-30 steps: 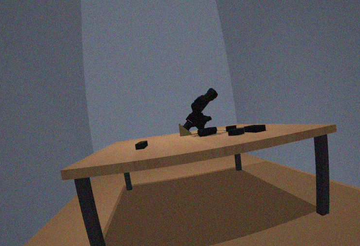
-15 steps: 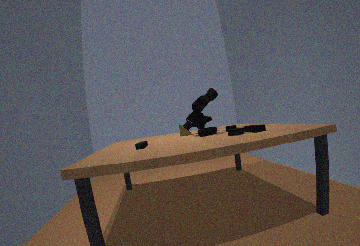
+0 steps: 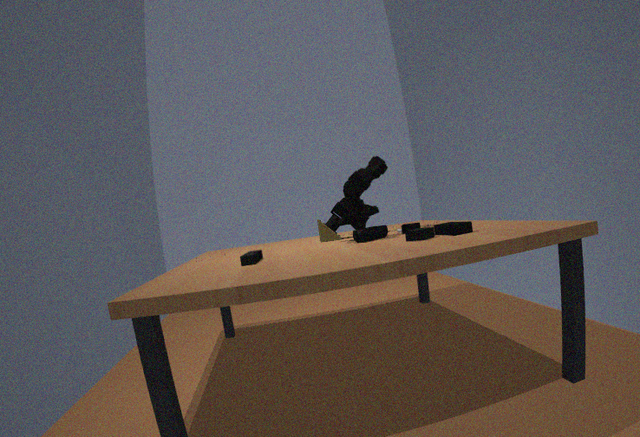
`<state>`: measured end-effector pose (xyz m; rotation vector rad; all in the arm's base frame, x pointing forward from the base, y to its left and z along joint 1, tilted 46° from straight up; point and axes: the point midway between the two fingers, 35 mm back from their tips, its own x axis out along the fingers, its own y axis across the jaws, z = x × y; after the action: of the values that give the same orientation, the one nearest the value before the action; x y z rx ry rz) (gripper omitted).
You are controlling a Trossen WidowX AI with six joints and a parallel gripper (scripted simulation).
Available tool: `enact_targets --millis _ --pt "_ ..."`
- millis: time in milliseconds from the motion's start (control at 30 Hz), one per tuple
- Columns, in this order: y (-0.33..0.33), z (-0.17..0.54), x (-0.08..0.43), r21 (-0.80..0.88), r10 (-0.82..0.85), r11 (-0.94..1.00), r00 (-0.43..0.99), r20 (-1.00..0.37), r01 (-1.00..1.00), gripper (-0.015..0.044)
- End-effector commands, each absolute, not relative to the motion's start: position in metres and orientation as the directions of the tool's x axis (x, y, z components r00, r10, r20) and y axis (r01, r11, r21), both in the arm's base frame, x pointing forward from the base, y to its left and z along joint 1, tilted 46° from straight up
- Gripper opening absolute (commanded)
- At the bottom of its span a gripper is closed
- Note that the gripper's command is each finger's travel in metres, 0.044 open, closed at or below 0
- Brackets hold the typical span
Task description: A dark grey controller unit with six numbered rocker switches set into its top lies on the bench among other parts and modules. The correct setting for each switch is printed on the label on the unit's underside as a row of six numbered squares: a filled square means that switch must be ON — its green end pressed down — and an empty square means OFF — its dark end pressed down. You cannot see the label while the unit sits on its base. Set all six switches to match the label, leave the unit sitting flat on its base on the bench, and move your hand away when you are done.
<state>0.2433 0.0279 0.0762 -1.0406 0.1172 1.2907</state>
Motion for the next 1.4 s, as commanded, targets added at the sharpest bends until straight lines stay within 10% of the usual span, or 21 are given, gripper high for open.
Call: enact_targets --millis 0,900,1300,1367 --pt "0.011 0.087 0.234 -0.565 0.723 -0.084 0.34 -0.602 -0.821 0.0" --pt "-0.003 0.112 0.24 -0.446 0.687 -0.223 0.185 -0.703 -0.867 0.0" --pt "-0.038 0.146 0.232 -0.442 0.686 -0.223 0.182 -0.704 -0.869 0.0315" --pt "-0.038 0.146 0.232 -0.442 0.686 -0.223 0.182 -0.704 -0.869 0.0263"
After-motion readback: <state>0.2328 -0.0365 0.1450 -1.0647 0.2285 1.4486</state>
